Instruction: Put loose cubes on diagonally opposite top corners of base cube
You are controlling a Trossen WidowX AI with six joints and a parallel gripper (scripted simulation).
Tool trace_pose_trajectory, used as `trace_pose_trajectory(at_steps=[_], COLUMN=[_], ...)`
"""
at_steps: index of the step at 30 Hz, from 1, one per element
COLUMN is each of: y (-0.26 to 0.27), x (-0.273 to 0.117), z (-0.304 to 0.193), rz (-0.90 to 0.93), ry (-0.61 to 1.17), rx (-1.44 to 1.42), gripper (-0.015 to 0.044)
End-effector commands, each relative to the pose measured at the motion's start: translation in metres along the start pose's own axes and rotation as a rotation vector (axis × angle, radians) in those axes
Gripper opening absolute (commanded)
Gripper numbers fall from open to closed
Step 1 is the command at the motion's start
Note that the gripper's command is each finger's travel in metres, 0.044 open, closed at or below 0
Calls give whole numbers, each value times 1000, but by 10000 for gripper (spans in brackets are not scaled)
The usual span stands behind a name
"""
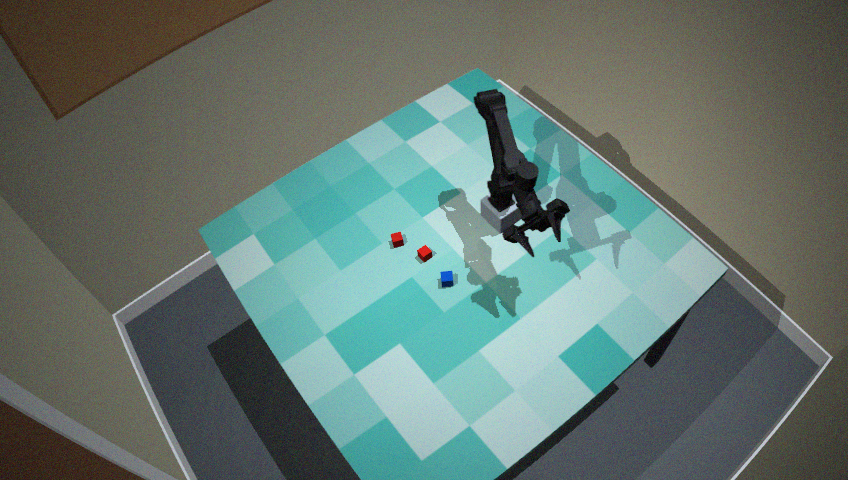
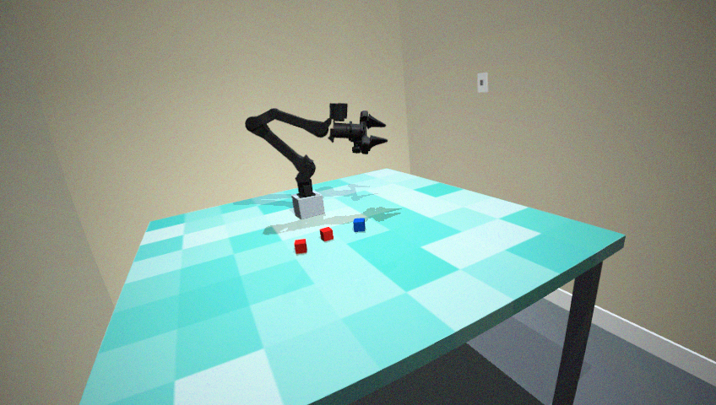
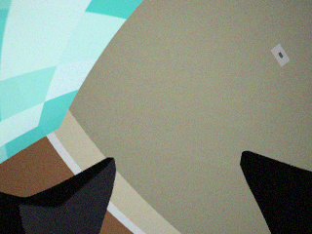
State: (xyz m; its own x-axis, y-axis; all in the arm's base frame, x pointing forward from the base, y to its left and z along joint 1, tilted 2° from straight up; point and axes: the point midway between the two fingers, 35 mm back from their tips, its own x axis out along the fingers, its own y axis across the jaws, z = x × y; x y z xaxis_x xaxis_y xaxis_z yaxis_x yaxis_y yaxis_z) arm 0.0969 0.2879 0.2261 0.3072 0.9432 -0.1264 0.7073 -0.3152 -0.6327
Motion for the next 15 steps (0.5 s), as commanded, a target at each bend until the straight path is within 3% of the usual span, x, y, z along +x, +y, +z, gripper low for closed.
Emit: trace_pose_trajectory(at_steps=[1,5,15], y=[1,21,83], x=[0,6,11], z=[0,-6,-25], rz=[4,96,366], ry=[-1,-5,80], rx=[10,205,809], gripper=[374,269,265])
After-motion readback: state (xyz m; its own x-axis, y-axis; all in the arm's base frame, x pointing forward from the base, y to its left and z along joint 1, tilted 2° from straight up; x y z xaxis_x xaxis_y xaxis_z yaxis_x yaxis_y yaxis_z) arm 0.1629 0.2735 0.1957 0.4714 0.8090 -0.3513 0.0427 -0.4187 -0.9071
